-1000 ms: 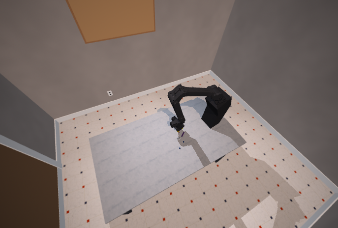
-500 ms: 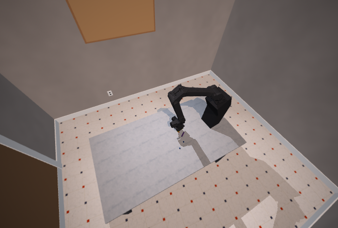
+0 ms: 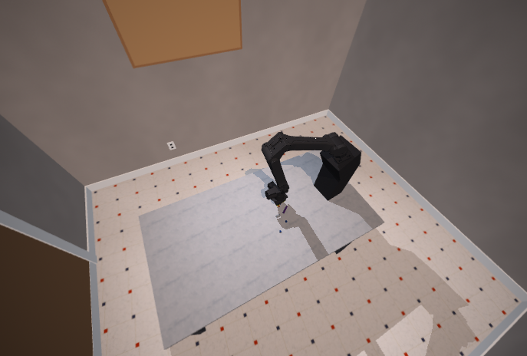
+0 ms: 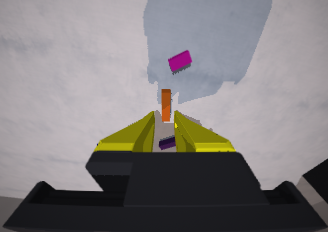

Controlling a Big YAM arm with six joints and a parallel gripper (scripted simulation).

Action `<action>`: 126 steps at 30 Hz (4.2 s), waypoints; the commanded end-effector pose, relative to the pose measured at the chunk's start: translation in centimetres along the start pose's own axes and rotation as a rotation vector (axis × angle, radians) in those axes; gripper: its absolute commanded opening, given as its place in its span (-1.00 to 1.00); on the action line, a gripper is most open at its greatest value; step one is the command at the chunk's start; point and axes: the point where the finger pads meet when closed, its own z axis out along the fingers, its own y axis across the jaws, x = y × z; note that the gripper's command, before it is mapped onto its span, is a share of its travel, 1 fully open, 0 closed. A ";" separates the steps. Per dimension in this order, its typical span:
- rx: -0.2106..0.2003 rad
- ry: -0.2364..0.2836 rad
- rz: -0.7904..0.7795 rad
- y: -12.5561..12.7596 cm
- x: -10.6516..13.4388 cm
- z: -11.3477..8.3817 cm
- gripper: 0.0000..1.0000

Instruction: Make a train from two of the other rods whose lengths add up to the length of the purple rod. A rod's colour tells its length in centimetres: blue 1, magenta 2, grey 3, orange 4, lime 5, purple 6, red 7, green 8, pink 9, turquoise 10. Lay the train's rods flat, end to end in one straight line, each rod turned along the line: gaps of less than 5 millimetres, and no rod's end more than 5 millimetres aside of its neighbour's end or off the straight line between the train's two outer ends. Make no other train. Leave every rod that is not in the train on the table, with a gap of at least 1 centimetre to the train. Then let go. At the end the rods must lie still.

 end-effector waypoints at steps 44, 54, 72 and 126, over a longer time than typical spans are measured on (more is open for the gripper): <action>0.017 0.000 0.012 -1.6 0.3 0.1 -0.53; 0.017 0.000 0.012 -1.6 0.3 0.1 -0.53; 0.018 -0.001 0.012 -1.7 0.1 0.0 -0.53; -0.003 -0.005 0.010 -0.5 -0.1 1.0 -0.53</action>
